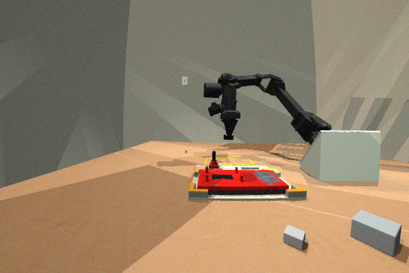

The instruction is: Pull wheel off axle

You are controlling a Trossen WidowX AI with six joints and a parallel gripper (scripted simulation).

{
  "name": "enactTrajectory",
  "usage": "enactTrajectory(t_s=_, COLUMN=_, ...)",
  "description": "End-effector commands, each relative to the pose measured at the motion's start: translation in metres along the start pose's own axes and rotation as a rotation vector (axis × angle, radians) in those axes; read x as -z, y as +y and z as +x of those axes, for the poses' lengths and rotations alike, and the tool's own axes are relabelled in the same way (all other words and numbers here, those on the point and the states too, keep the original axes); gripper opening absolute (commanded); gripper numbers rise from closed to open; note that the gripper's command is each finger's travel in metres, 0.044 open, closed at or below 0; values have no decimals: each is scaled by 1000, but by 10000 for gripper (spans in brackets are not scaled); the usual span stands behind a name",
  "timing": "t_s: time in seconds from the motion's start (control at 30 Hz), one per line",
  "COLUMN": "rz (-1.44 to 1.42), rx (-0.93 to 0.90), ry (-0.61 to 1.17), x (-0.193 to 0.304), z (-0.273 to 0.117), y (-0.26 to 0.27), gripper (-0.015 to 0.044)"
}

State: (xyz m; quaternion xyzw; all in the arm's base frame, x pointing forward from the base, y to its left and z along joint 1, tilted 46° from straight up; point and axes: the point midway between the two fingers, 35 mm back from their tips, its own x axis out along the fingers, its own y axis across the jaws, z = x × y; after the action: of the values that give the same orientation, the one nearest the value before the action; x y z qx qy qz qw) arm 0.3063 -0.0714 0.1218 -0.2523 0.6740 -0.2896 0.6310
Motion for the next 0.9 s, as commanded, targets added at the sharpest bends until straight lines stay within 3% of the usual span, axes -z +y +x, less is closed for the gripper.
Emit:
enactTrajectory(t_s=0.0, rz=-4, rx=7, ry=2, x=2, z=9, y=-1, gripper=0)
enactTrajectory(t_s=0.57, rz=-4, rx=10, ry=1, x=2, z=90, y=-2, gripper=0)
enactTrajectory(t_s=0.73, rz=-3, rx=11, ry=1, x=2, z=93, y=-3, gripper=0)
enactTrajectory(t_s=0.87, rz=3, rx=4, ry=4, x=2, z=90, y=-3, gripper=105)
